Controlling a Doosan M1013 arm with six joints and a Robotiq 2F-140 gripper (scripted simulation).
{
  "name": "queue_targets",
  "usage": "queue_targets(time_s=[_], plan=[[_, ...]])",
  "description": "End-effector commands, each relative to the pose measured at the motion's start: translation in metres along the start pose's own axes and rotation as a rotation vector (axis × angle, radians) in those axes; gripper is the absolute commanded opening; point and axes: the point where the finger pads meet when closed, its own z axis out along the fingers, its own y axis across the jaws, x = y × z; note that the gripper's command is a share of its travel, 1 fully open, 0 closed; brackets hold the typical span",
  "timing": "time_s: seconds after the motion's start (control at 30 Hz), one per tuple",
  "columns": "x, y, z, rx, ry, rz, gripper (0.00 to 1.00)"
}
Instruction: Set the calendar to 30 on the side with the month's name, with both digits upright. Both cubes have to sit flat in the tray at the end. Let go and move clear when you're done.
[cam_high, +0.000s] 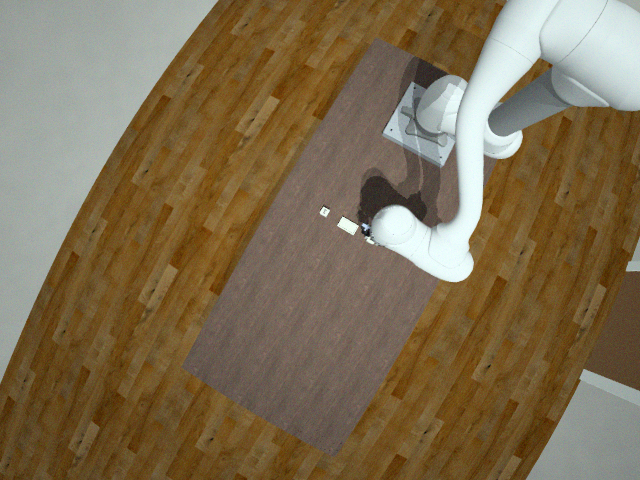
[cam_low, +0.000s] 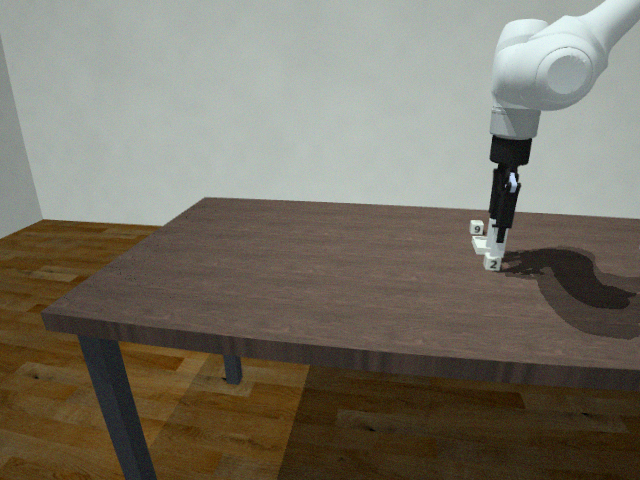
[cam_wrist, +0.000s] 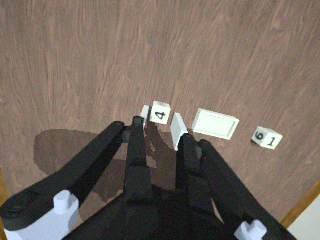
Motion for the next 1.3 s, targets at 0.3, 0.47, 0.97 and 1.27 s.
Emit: queue_targets(time_s=[0.3, 0.47, 0.97, 1.27], plan=[[0.000, 0.000, 0.000, 0.000, 0.000, 0.000, 0.35], [0.000, 0.000, 0.000, 0.000, 0.000, 0.000, 0.35], [0.000, 0.000, 0.005, 0.000, 0.000, 0.000, 0.35], [0.000, 0.000, 0.016, 0.000, 0.000, 0.000, 0.35]])
